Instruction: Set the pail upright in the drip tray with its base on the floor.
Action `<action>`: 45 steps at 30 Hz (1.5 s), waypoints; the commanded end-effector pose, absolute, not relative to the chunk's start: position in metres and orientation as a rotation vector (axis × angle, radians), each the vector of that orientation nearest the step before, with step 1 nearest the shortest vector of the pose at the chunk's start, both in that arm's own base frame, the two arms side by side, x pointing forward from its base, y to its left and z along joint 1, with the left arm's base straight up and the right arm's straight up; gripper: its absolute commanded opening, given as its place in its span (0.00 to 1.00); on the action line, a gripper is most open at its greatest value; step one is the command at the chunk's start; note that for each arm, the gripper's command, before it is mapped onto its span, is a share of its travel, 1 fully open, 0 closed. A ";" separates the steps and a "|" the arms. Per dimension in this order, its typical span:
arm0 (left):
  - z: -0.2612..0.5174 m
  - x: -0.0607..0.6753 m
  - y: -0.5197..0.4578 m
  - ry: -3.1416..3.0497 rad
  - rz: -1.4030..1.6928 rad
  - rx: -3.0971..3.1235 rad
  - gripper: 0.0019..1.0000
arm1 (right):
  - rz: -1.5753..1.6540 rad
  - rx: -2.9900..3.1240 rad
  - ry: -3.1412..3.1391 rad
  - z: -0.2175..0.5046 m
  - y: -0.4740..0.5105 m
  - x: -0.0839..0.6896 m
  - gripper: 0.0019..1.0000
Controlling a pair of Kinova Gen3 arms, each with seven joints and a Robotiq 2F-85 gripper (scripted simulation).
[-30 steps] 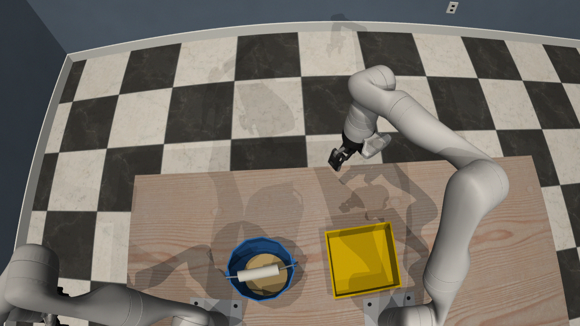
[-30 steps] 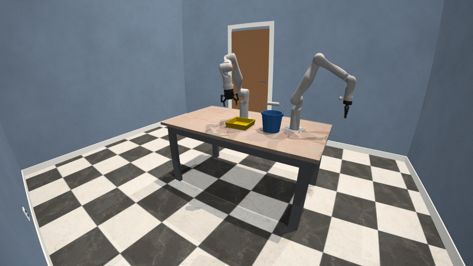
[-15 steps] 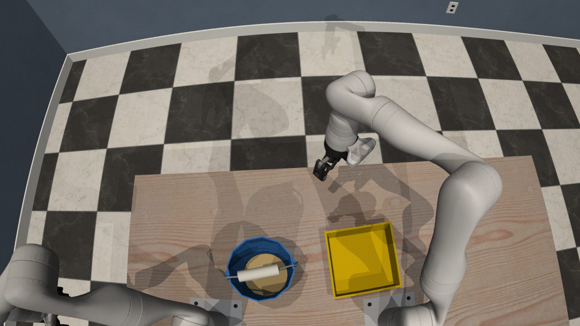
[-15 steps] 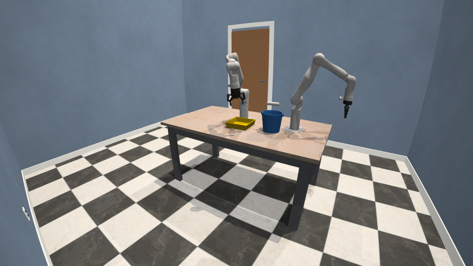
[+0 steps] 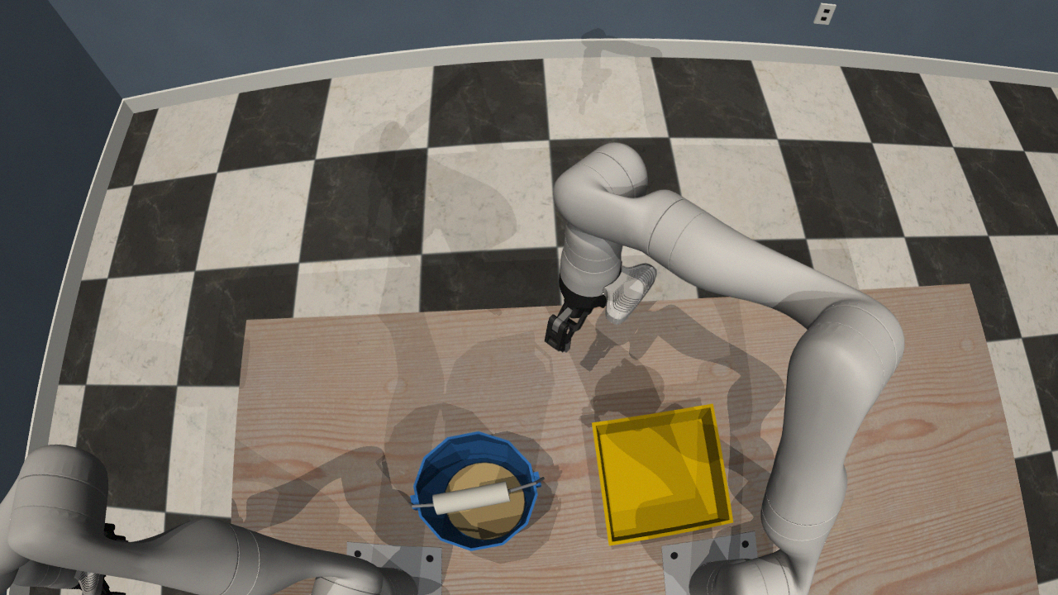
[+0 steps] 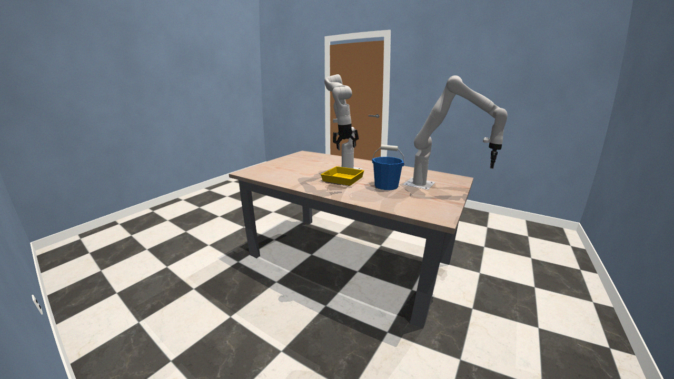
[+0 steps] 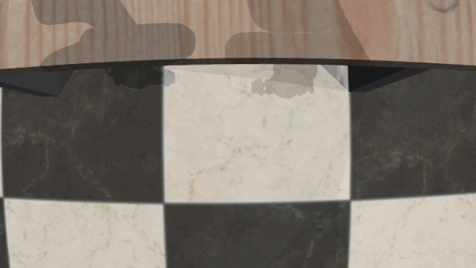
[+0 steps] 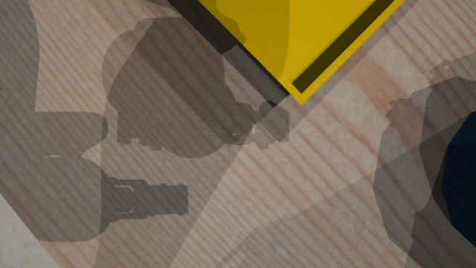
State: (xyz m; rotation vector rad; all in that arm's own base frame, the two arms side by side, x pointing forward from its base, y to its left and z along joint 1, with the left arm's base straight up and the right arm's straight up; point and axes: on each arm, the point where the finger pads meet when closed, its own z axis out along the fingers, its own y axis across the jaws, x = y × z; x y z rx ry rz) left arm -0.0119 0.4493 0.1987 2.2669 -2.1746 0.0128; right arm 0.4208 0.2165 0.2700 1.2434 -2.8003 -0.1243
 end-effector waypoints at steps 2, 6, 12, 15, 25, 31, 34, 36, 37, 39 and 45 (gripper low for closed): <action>0.200 -0.016 0.450 -2.182 0.000 2.260 1.00 | -0.103 1.336 -2.759 0.275 0.231 0.408 1.00; 0.200 -0.016 0.450 -2.182 0.000 2.260 1.00 | -0.098 1.393 -2.733 0.278 0.242 0.398 1.00; 0.200 -0.016 0.450 -2.182 0.000 2.260 1.00 | -0.091 1.477 -2.691 0.281 0.259 0.383 1.00; 0.200 -0.016 0.450 -2.182 0.000 2.260 1.00 | -0.089 1.491 -2.684 0.282 0.262 0.381 1.00; 0.200 -0.016 0.450 -2.182 0.000 2.260 1.00 | -0.075 1.644 -2.601 0.289 0.290 0.352 1.00; 0.200 -0.016 0.450 -2.182 0.000 2.260 1.00 | -0.068 1.714 -2.560 0.292 0.302 0.338 1.00; 0.200 -0.016 0.450 -2.182 0.000 2.260 1.00 | -0.062 1.761 -2.530 0.294 0.310 0.327 1.00; 0.200 -0.016 0.450 -2.182 0.000 2.260 1.00 | -0.060 1.783 -2.517 0.296 0.314 0.323 1.00; 0.200 -0.016 0.450 -2.182 0.000 2.260 1.00 | -0.059 1.797 -2.508 0.296 0.316 0.320 1.00; 0.200 -0.016 0.450 -2.182 0.000 2.260 1.00 | -0.055 1.825 -2.490 0.297 0.321 0.314 1.00; 0.200 -0.016 0.450 -2.182 0.000 2.260 1.00 | -0.046 1.907 -2.435 0.301 0.333 0.295 1.00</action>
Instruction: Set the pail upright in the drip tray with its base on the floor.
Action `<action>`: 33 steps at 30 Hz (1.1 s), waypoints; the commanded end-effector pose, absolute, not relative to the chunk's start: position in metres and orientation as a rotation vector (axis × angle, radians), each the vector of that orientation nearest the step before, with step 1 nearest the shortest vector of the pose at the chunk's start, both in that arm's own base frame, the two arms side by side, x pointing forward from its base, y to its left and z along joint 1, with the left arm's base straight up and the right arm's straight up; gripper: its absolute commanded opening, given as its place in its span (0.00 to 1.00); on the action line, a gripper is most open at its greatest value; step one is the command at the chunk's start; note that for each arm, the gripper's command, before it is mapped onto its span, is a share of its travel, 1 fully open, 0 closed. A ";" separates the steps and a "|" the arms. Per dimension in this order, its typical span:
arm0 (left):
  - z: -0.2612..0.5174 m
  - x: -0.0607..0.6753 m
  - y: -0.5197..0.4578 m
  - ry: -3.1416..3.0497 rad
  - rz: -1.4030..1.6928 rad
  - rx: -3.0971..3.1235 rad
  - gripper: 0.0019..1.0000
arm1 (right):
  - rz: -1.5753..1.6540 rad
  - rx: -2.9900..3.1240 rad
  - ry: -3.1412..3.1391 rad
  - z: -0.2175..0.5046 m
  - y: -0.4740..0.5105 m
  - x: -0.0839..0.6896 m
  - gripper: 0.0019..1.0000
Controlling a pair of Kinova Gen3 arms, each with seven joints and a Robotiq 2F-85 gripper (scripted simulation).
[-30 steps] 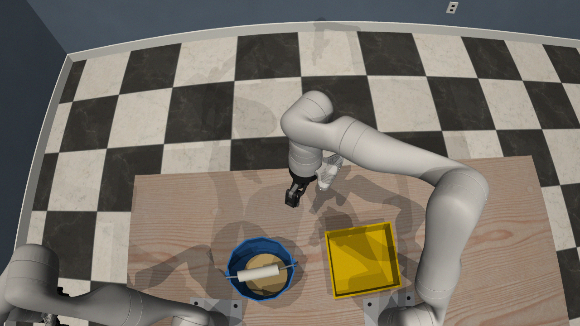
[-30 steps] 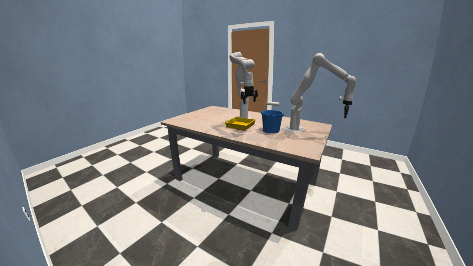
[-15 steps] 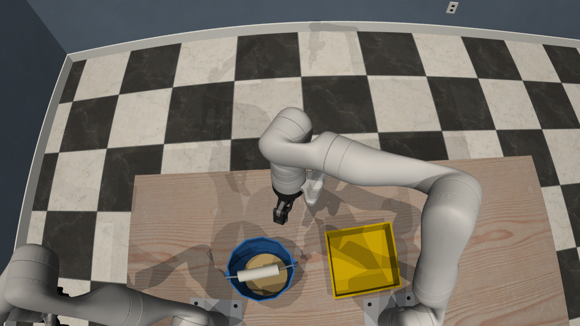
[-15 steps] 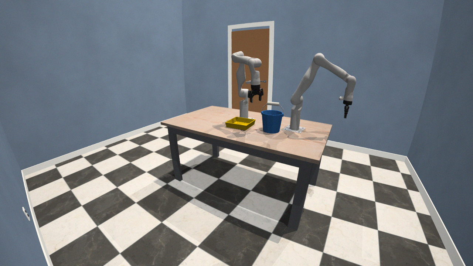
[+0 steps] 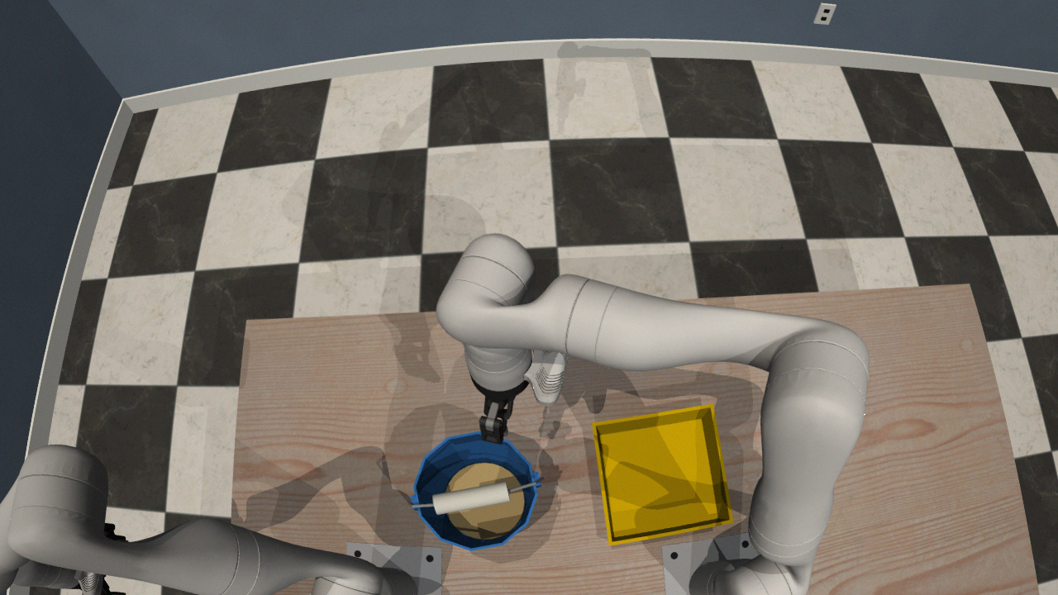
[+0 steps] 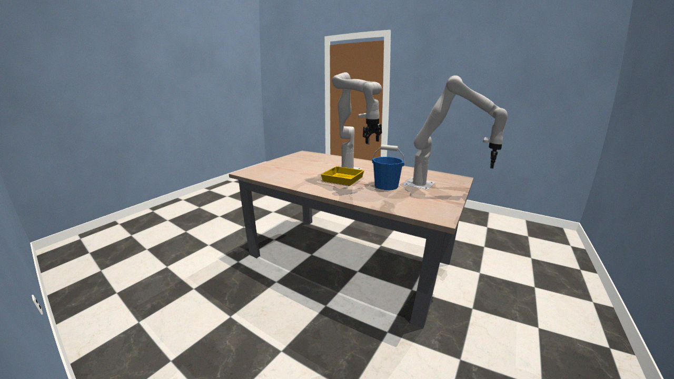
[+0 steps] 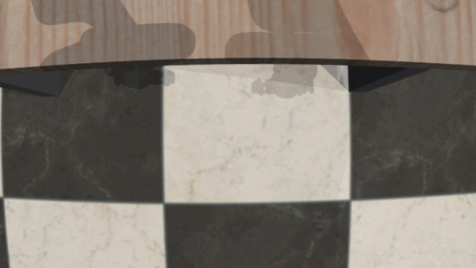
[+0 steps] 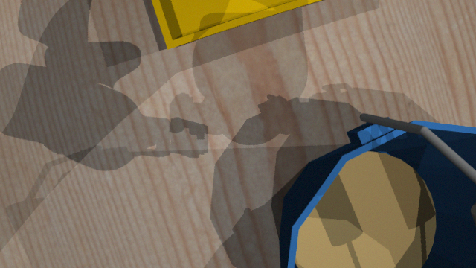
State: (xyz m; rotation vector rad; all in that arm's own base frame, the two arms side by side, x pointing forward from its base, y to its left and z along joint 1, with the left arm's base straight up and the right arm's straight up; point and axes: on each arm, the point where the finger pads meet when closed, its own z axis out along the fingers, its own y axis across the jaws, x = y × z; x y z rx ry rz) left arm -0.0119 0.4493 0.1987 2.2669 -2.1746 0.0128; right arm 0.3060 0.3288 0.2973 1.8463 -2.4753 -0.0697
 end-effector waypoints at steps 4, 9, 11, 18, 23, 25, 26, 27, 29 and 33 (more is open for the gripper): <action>0.200 -0.016 0.450 -2.182 0.000 2.260 1.00 | -0.043 1.935 -2.416 0.303 0.337 0.289 1.00; 0.200 -0.016 0.450 -2.182 0.000 2.260 1.00 | -0.033 2.017 -2.357 0.307 0.349 0.270 1.00; 0.200 -0.016 0.450 -2.182 0.000 2.260 1.00 | -0.030 2.044 -2.336 0.308 0.352 0.263 1.00; 0.200 -0.016 0.450 -2.182 0.000 2.260 1.00 | -0.018 2.139 -2.262 0.313 0.364 0.239 1.00; 0.200 -0.016 0.450 -2.182 0.000 2.260 1.00 | -0.009 2.198 -2.212 0.316 0.371 0.224 1.00; 0.200 -0.016 0.450 -2.182 0.000 2.260 1.00 | -0.007 2.219 -2.195 0.317 0.373 0.219 1.00; 0.200 -0.016 0.450 -2.182 0.000 2.260 1.00 | -0.006 2.233 -2.184 0.318 0.374 0.215 1.00; 0.200 -0.016 0.450 -2.182 0.000 2.260 1.00 | -0.004 2.246 -2.172 0.318 0.376 0.212 1.00; 0.200 -0.016 0.450 -2.182 0.000 2.260 1.00 | 0.000 2.273 -2.149 0.320 0.378 0.205 1.00; 0.200 -0.016 0.450 -2.182 0.000 2.260 1.00 | 0.007 2.325 -2.101 0.323 0.383 0.190 1.00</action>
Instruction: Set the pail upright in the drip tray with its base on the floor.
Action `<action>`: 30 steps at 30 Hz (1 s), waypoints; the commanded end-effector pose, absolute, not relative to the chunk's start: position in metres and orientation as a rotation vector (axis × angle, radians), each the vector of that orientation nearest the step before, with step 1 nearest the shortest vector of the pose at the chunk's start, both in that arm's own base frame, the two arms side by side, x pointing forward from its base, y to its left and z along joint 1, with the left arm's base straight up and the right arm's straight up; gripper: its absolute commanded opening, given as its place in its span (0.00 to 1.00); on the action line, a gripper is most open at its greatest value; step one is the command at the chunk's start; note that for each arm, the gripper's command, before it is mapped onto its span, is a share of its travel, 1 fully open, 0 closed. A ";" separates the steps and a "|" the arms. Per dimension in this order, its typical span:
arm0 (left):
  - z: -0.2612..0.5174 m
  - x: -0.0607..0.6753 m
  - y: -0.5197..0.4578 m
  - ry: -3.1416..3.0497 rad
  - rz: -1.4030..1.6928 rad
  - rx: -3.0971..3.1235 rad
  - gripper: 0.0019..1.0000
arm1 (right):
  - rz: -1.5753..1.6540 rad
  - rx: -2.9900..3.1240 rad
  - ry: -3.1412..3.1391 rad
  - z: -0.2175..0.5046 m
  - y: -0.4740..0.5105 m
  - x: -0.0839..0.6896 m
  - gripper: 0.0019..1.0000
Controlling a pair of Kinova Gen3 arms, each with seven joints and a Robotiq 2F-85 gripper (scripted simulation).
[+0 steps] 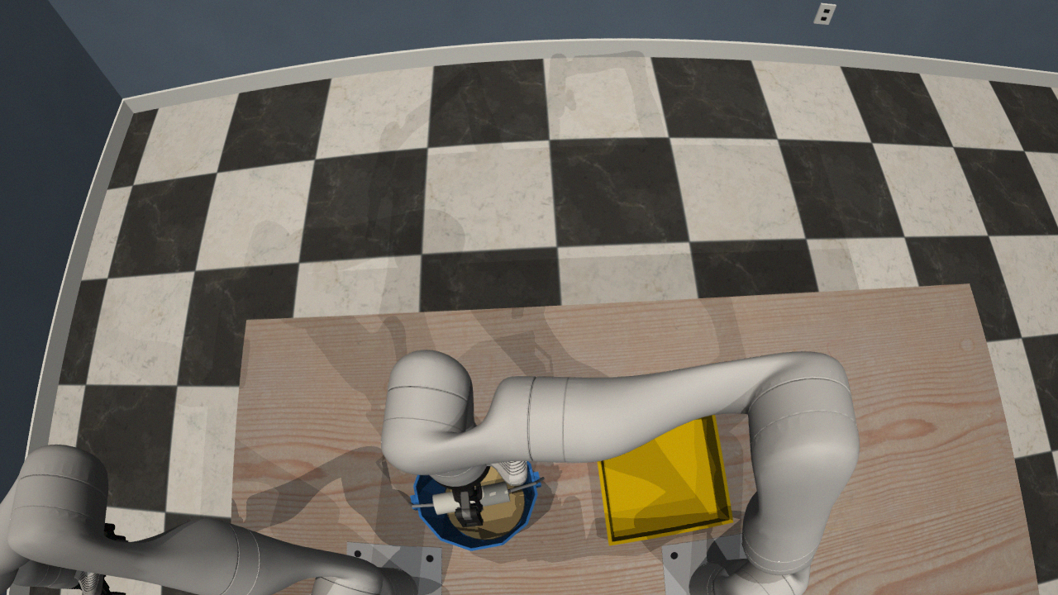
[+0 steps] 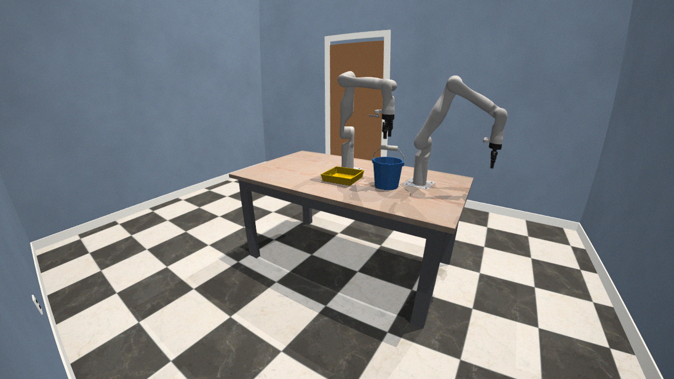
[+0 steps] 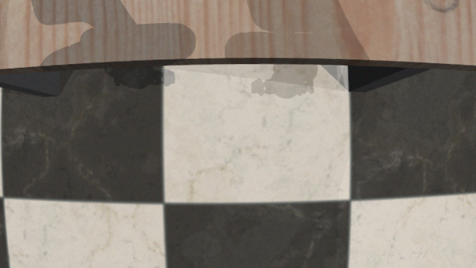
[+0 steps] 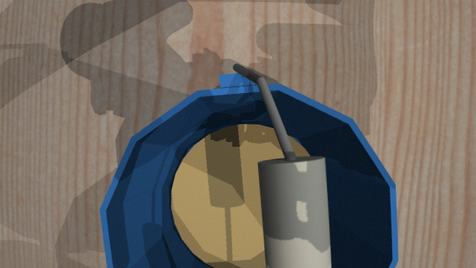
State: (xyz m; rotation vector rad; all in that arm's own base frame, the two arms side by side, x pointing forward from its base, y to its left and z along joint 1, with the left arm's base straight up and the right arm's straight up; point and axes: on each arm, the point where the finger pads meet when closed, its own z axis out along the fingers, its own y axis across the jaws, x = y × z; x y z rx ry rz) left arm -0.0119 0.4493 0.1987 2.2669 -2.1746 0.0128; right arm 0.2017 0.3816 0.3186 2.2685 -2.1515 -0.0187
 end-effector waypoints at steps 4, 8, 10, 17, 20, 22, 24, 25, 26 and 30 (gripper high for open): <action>0.200 -0.016 0.450 -2.182 0.000 2.260 1.00 | 0.010 2.356 -2.073 0.324 0.386 0.182 1.00; 0.200 -0.016 0.450 -2.182 0.000 2.260 1.00 | 0.010 2.364 -2.067 0.325 0.387 0.180 1.00; 0.200 -0.016 0.450 -2.182 0.000 2.260 1.00 | 0.010 2.364 -2.067 0.325 0.387 0.180 1.00; 0.200 -0.016 0.450 -2.182 0.000 2.260 1.00 | 0.010 2.364 -2.067 0.325 0.387 0.180 1.00; 0.200 -0.016 0.450 -2.182 0.000 2.260 1.00 | 0.010 2.364 -2.067 0.325 0.387 0.180 1.00; 0.200 -0.016 0.450 -2.182 0.000 2.260 1.00 | 0.010 2.364 -2.067 0.325 0.387 0.180 1.00; 0.200 -0.016 0.450 -2.182 0.000 2.260 1.00 | 0.010 2.364 -2.067 0.325 0.387 0.180 1.00; 0.200 -0.016 0.450 -2.182 0.000 2.260 1.00 | 0.010 2.364 -2.067 0.325 0.387 0.180 1.00; 0.200 -0.016 0.450 -2.182 0.000 2.260 1.00 | 0.010 2.364 -2.067 0.325 0.387 0.180 1.00; 0.200 -0.016 0.450 -2.182 0.000 2.260 1.00 | 0.010 2.364 -2.067 0.325 0.387 0.180 1.00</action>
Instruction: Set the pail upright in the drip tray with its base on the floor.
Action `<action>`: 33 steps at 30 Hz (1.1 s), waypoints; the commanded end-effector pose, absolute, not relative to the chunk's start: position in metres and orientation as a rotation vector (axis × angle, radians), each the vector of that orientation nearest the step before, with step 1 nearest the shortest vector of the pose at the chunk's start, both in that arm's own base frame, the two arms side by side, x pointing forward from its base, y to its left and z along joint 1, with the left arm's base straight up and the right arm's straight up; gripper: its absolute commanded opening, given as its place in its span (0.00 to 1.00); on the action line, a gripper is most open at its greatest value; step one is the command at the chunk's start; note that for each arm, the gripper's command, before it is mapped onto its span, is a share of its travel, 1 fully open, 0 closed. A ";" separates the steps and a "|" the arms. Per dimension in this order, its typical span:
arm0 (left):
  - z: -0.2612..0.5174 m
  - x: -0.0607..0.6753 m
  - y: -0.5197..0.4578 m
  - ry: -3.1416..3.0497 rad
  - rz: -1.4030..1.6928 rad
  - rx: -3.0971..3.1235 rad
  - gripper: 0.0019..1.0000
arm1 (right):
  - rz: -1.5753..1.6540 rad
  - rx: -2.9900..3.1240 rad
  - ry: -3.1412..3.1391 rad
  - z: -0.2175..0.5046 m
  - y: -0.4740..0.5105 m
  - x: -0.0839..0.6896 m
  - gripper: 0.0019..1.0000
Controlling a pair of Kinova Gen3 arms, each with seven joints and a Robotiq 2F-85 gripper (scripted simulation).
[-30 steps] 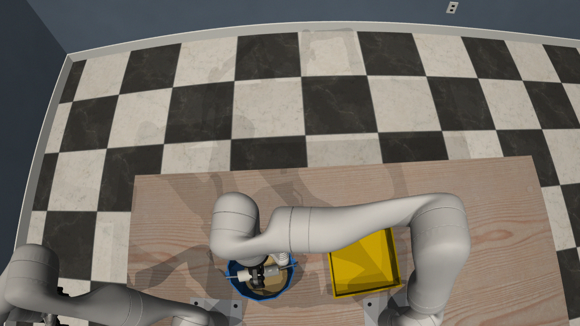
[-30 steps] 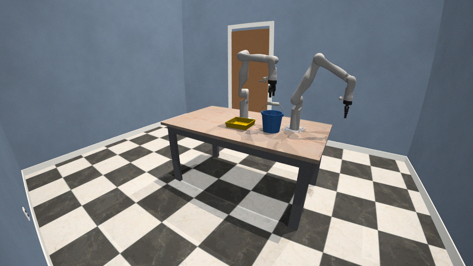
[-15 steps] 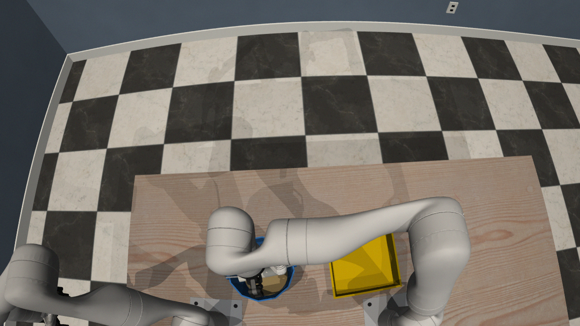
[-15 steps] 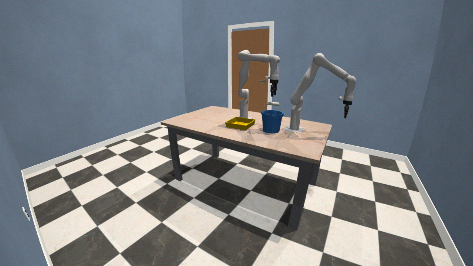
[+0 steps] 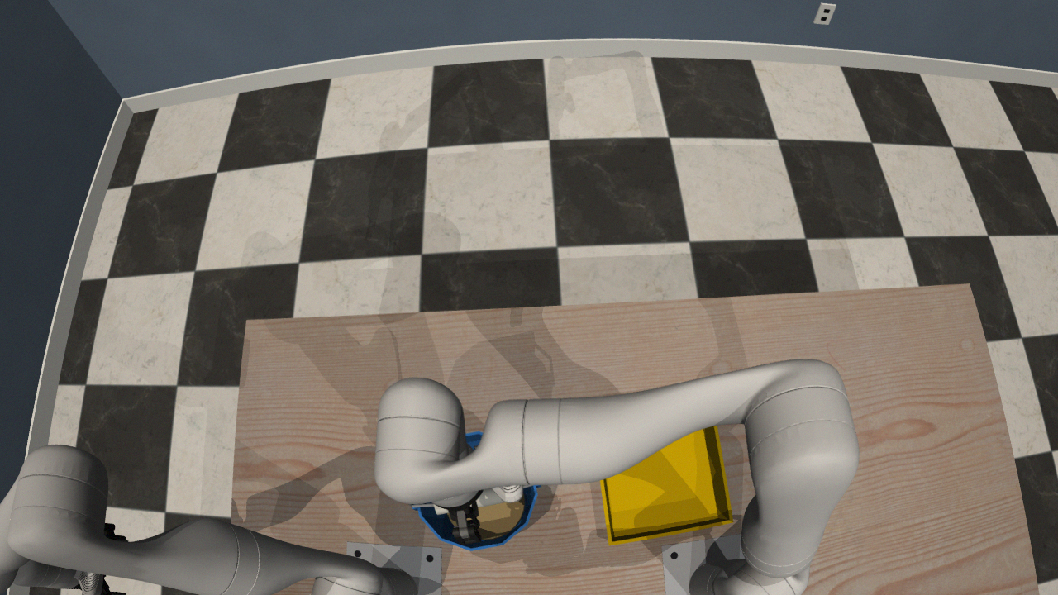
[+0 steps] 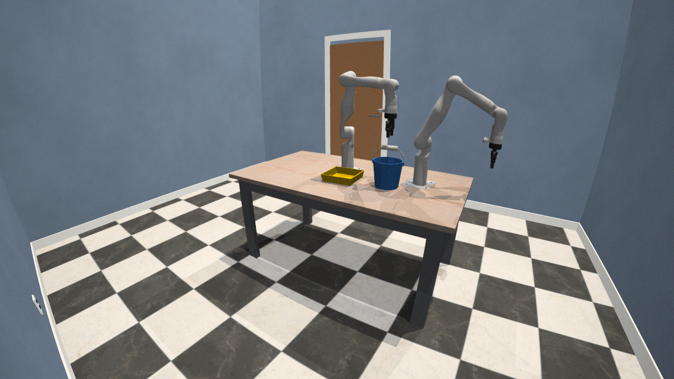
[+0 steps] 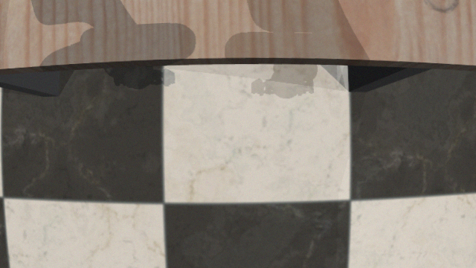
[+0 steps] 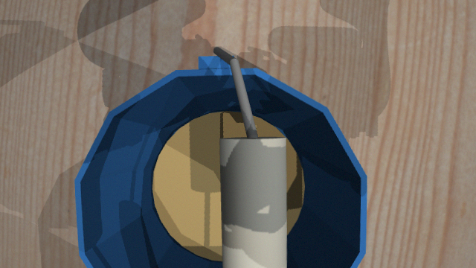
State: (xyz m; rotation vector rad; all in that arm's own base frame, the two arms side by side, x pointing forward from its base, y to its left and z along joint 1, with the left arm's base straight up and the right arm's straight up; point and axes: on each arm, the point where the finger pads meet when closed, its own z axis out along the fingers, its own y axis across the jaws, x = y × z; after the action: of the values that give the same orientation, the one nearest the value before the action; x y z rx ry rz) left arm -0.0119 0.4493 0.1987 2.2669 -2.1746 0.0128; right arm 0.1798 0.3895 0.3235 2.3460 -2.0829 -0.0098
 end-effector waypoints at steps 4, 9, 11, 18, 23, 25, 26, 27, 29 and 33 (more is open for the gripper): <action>0.200 -0.016 0.450 -2.182 0.000 2.260 1.00 | 0.010 2.364 -2.067 0.325 0.387 0.180 1.00; 0.200 -0.016 0.450 -2.182 0.000 2.260 1.00 | 0.010 2.364 -2.067 0.325 0.387 0.180 1.00; 0.200 -0.016 0.450 -2.182 0.000 2.260 1.00 | 0.010 2.364 -2.067 0.325 0.387 0.180 1.00; 0.200 -0.016 0.450 -2.182 0.000 2.260 1.00 | 0.010 2.364 -2.067 0.325 0.387 0.180 1.00; 0.200 -0.016 0.450 -2.182 0.000 2.260 1.00 | 0.012 2.365 -2.065 0.324 0.387 0.180 1.00; 0.200 -0.016 0.450 -2.182 0.000 2.260 1.00 | 0.012 2.365 -2.065 0.324 0.387 0.180 1.00; 0.200 -0.016 0.450 -2.182 0.000 2.260 1.00 | 0.012 2.365 -2.065 0.324 0.387 0.180 1.00; 0.200 -0.016 0.450 -2.182 0.000 2.260 1.00 | 0.011 2.365 -2.065 0.324 0.387 0.180 1.00; 0.200 -0.016 0.450 -2.182 0.000 2.260 1.00 | 0.013 2.366 -2.063 0.322 0.386 0.179 1.00; 0.200 -0.016 0.450 -2.182 0.000 2.260 1.00 | 0.013 2.368 -2.061 0.318 0.386 0.179 1.00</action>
State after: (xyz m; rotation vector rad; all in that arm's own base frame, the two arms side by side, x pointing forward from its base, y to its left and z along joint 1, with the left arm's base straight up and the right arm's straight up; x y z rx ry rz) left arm -0.0119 0.4493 0.1987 2.2669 -2.1746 0.0128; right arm 0.1786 0.3854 0.3195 2.3443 -2.0719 0.0035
